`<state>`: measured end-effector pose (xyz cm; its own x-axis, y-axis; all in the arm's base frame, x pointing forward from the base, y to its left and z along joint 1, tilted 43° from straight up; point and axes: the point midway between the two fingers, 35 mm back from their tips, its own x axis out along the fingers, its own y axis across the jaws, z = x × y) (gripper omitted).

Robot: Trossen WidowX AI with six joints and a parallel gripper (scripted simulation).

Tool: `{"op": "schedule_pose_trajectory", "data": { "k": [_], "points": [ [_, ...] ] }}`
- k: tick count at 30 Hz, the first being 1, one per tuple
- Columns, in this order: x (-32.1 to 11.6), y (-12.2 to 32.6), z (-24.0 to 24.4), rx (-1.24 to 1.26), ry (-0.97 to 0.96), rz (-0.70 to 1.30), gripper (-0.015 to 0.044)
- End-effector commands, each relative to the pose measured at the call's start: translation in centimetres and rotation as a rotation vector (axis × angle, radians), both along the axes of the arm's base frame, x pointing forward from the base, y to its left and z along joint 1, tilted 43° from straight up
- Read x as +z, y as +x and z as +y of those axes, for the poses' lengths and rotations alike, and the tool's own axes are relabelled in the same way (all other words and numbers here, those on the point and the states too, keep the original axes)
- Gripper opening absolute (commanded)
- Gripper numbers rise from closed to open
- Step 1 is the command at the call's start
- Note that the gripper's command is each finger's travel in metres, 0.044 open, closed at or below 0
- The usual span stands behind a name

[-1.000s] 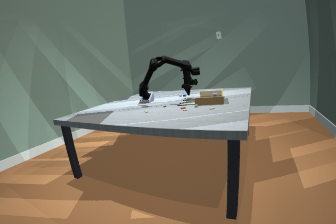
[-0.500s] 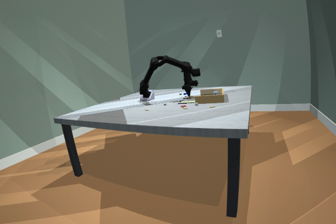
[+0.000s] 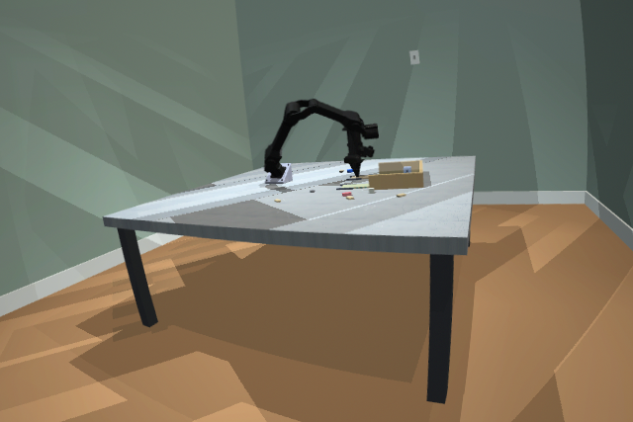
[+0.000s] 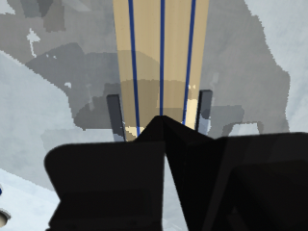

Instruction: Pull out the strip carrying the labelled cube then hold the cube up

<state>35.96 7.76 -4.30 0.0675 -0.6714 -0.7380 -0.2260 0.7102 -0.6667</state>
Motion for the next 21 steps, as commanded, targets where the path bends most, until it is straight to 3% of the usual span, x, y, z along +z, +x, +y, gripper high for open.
{"op": "schedule_pose_trajectory", "data": {
  "k": [1,21],
  "points": [
    [-0.02,0.05,-0.04,0.006,-0.004,0.000,0.0000],
    [-0.15,0.06,-0.16,0.006,-0.004,0.000,0.0000]
  ]
}}
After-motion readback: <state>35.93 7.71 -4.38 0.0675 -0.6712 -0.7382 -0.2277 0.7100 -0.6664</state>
